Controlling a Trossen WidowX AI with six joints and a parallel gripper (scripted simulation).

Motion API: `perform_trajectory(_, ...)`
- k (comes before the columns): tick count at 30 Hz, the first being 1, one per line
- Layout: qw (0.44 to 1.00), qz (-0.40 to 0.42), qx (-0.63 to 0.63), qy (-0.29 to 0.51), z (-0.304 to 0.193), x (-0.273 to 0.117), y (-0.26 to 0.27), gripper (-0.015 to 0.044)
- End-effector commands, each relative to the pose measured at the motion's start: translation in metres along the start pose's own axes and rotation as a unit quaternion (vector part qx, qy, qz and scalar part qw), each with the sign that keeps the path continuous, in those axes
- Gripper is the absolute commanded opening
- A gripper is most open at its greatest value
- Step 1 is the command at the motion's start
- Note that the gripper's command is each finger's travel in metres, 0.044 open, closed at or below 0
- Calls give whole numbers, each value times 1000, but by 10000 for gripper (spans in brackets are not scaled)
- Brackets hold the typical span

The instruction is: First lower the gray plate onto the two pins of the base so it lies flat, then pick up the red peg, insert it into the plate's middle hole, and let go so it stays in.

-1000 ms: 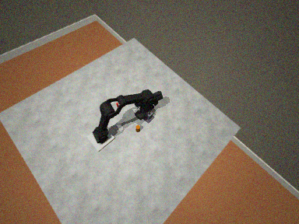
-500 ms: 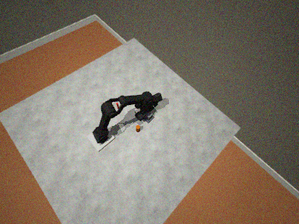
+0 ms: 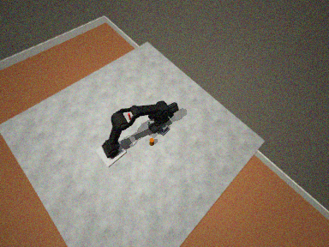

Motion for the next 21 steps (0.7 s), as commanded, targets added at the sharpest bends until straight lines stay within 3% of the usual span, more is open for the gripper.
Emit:
perform_trajectory(1,1000,0,0,0,0,-1,0,236)
perform_trajectory(9,1000,0,0,0,0,-1,0,440)
perform_trajectory(15,1000,0,0,0,-1,-8,-2,440)
perform_trajectory(21,1000,2,-2,1,-2,-85,-6,440)
Point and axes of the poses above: the point midway between the two fingers, 35 mm back from their tips, its own x axis out along the fingers, its own y axis across the jaws, z = x × y, the point moved 10 cm from there along -x, back along the fingers, and after that the axes turned 14 degrees about -x, right-handed, at the moved point
